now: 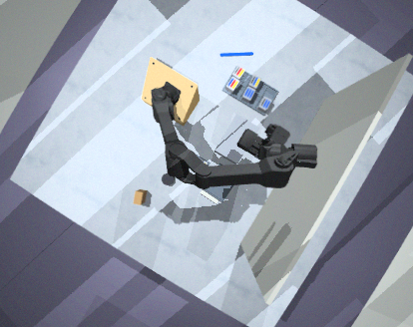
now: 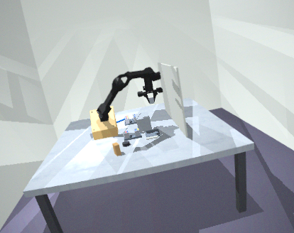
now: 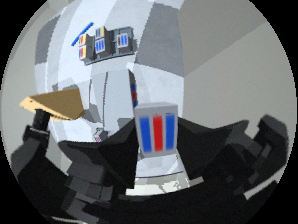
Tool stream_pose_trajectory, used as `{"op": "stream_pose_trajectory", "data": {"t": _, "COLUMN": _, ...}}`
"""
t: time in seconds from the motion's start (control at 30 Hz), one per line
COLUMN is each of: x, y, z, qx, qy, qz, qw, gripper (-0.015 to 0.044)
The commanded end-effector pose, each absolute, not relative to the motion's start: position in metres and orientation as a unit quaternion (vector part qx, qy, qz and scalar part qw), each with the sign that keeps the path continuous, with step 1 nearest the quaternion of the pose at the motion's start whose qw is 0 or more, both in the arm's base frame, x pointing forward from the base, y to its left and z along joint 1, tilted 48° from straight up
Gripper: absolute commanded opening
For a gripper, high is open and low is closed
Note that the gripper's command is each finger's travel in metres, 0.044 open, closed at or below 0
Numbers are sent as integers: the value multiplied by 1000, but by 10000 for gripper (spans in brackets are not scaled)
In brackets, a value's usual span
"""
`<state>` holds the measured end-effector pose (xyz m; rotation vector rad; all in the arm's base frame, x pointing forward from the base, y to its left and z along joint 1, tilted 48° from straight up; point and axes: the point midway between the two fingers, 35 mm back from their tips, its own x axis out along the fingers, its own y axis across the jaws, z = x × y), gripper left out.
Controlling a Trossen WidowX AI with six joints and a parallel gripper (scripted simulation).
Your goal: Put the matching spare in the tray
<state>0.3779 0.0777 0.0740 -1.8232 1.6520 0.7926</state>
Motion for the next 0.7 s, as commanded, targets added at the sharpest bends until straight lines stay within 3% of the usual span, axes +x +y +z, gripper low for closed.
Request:
{"op": "stream_pose_trajectory", "data": {"t": 0.0, "x": 376, "y": 54, "z": 97, "qx": -683, "qy": 613, "qz": 292, "qw": 270, "gripper": 0}}
{"op": "stream_pose_trajectory", "data": {"t": 0.67, "x": 339, "y": -49, "z": 183, "qx": -695, "qy": 621, "qz": 275, "qw": 235, "gripper": 0}}
